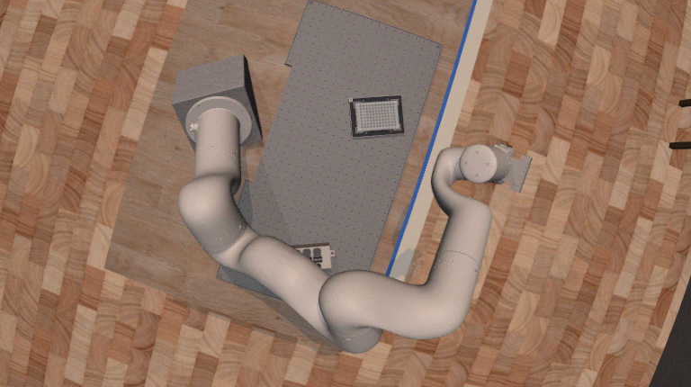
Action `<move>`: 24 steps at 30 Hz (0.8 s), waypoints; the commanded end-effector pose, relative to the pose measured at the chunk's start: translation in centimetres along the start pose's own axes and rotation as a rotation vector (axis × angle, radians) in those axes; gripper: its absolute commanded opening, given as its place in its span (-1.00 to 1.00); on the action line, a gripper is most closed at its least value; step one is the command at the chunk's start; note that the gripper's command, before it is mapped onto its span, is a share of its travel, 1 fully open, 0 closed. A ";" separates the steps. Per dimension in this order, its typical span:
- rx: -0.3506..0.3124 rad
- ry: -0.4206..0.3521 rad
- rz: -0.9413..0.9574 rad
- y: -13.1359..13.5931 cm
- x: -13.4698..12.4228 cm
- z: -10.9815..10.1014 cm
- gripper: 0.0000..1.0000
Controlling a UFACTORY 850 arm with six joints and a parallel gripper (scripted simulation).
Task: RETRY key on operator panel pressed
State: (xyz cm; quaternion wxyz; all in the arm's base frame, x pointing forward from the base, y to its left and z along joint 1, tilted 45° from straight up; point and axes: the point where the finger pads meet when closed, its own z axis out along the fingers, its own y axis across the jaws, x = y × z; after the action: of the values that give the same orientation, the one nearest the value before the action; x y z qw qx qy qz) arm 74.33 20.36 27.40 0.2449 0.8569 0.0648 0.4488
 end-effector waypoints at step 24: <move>-0.068 -0.072 0.133 11.5 -1.7 -2.6 -1.00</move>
State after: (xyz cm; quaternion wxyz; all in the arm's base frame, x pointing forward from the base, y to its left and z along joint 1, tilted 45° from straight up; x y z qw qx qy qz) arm 70.71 11.96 32.10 0.2464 0.8662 -0.0159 0.4344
